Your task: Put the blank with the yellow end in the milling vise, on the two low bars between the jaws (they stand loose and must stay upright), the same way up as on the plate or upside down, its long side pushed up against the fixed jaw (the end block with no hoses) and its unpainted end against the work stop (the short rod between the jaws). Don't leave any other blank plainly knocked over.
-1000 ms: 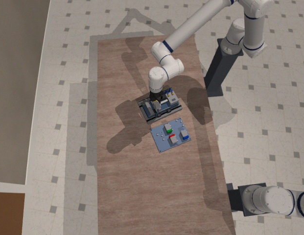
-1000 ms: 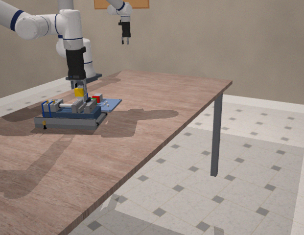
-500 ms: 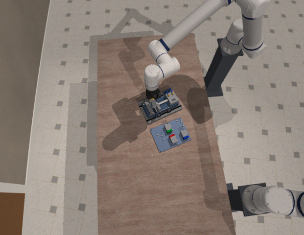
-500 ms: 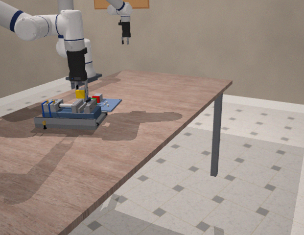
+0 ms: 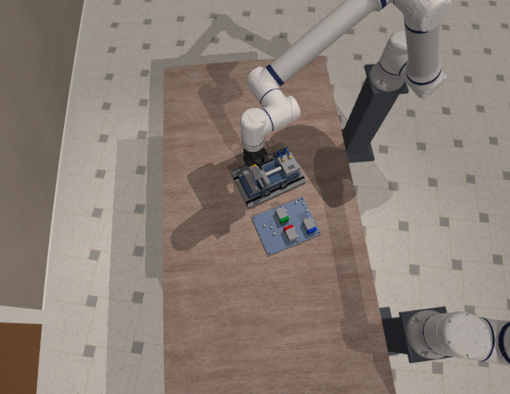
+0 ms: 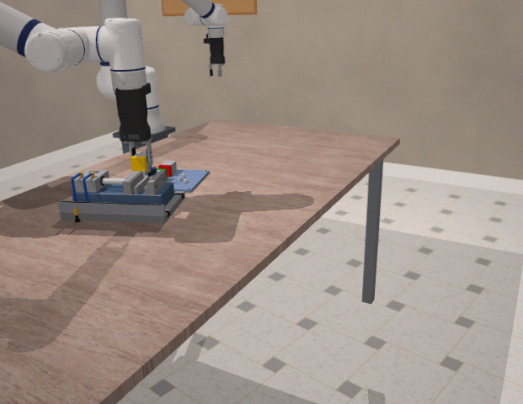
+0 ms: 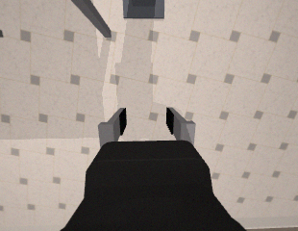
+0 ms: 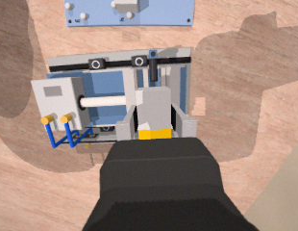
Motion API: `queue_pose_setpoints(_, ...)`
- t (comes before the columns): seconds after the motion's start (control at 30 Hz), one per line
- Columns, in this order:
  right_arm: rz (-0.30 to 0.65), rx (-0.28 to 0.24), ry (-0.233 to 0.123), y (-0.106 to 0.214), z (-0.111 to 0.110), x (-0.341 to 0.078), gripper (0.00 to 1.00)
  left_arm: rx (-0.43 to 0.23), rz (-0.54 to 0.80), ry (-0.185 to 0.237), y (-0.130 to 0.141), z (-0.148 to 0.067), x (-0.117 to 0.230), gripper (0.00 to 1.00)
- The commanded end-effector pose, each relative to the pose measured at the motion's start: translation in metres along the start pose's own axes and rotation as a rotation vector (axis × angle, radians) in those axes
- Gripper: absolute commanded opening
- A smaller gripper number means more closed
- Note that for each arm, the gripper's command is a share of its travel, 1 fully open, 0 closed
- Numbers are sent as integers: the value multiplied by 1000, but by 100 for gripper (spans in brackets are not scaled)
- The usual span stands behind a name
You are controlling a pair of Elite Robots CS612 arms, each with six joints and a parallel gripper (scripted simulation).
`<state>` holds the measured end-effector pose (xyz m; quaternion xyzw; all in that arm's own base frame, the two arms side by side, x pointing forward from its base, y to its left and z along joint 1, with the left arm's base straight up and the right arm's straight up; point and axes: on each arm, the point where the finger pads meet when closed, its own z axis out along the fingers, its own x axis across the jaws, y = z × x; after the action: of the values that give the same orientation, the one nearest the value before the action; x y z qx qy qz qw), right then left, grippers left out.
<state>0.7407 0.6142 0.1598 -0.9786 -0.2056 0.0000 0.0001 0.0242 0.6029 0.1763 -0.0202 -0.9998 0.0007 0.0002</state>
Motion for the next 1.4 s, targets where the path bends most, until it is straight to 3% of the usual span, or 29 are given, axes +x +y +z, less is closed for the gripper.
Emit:
queue_pose_setpoints(0.0,0,0,2,0,4,1,0,-1,0,0,1,-1,0,100)
queue_pose_setpoints(0.3,0,0,2,0,16,1,0,-1,0,0,1,-1,0,100)
queue_pose_setpoints(1.37,0,0,2,0,20,1,0,-1,0,0,1,-1,0,100)
